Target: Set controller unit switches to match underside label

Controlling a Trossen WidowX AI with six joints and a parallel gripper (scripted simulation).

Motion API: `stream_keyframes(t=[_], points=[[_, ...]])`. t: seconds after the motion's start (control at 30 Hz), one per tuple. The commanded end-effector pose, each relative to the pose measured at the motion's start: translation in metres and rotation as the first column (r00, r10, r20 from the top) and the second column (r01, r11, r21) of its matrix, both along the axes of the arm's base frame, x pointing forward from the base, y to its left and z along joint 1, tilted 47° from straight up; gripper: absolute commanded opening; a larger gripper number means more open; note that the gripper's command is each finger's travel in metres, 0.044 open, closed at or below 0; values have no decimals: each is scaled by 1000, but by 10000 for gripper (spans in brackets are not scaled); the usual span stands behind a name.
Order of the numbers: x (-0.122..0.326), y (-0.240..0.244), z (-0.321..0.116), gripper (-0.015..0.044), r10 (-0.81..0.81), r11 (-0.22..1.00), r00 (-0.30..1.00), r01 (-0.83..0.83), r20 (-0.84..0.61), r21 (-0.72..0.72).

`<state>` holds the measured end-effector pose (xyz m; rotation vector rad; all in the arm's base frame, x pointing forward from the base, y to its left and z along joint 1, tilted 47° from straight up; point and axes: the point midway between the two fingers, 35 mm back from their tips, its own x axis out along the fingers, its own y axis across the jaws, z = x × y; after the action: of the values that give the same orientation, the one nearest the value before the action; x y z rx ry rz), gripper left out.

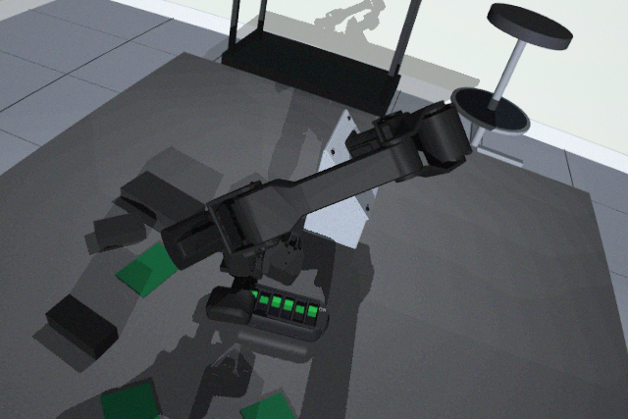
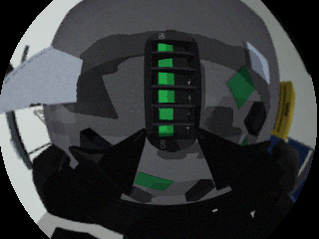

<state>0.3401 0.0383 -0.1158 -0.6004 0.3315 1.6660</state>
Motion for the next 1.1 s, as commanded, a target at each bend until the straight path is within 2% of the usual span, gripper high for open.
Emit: stream_keyframes(t=[0.0,1.07], points=[[0,-2,4,336,-3,1000,1000,3,-1,0],[-1,-10,28,336,-10,998,1000,11,10,-61]])
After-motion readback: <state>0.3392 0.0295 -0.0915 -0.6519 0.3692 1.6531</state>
